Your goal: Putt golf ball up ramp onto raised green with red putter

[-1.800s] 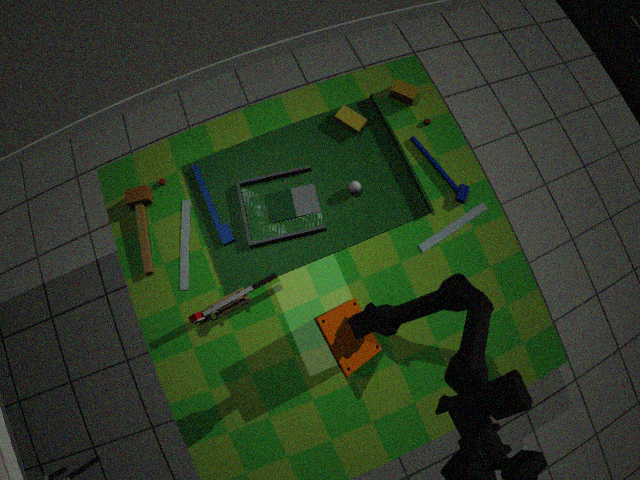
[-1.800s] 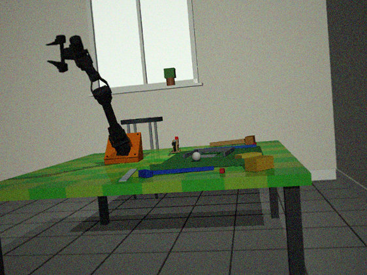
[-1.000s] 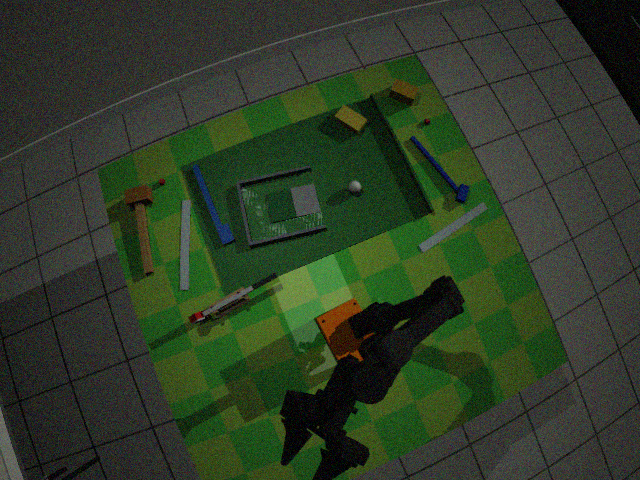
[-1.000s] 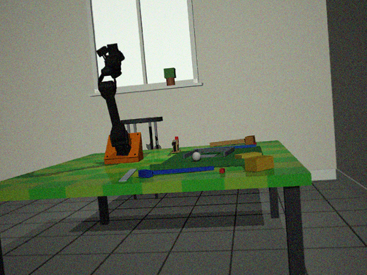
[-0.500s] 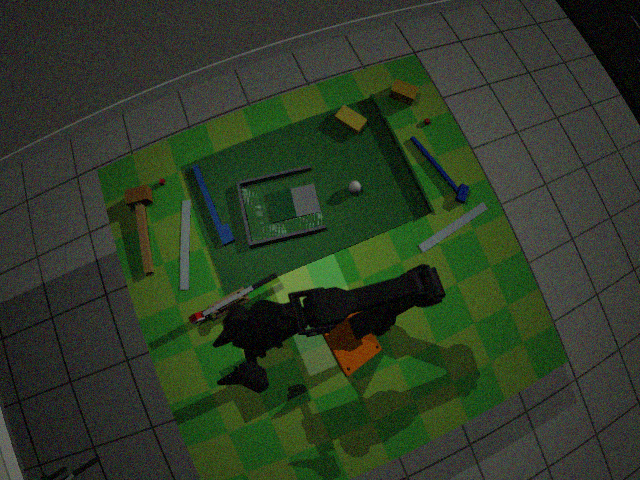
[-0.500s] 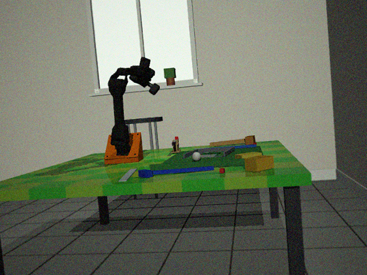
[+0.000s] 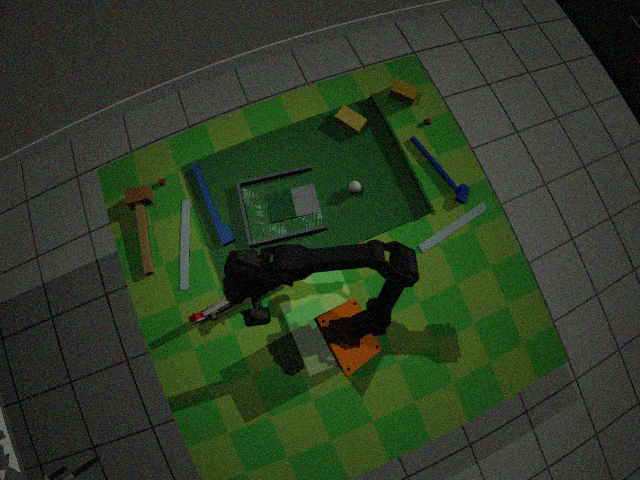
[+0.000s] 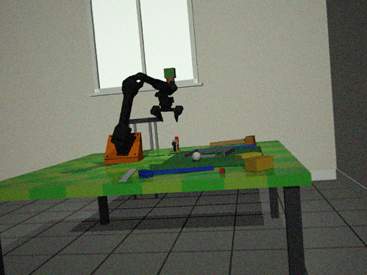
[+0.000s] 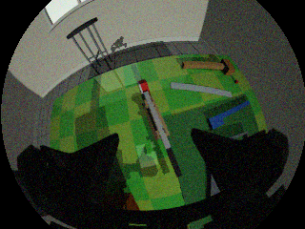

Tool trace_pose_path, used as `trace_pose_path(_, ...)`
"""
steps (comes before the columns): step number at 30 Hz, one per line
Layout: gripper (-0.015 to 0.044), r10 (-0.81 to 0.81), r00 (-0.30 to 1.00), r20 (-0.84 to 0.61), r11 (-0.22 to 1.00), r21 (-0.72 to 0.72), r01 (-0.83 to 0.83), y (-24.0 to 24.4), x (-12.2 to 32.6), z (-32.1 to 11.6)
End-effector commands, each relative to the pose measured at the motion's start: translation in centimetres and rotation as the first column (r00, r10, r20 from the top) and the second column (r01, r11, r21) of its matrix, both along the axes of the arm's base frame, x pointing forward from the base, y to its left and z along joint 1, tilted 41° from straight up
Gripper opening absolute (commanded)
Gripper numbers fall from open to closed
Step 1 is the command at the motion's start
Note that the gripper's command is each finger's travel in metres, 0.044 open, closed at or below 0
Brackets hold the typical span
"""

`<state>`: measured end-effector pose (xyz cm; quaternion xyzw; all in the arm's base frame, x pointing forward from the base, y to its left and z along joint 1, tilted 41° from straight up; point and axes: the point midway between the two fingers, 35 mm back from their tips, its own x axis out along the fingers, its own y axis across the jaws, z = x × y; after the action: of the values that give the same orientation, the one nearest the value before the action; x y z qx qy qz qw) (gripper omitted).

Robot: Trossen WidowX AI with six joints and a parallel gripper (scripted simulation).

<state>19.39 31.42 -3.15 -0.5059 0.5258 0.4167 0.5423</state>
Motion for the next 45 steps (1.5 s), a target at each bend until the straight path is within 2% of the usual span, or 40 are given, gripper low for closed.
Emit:
trace_pose_path(1, 0.0440, 0.145, 0.987, -0.064, 0.961, -0.228, -0.156, -6.2, 2.2, -1.8)
trace_pose_path(3, 0.0440, 0.211, 0.969, -0.129, 0.916, -0.319, -0.242, -9.0, 2.9, -2.3)
trace_pose_path(5, 0.0440, 0.233, 0.960, -0.157, 0.897, -0.347, -0.274, -10.1, 3.2, -2.4)
trace_pose_path(45, 0.0440, 0.232, 0.960, -0.156, 0.896, -0.350, -0.274, -14.1, 4.1, -7.2)
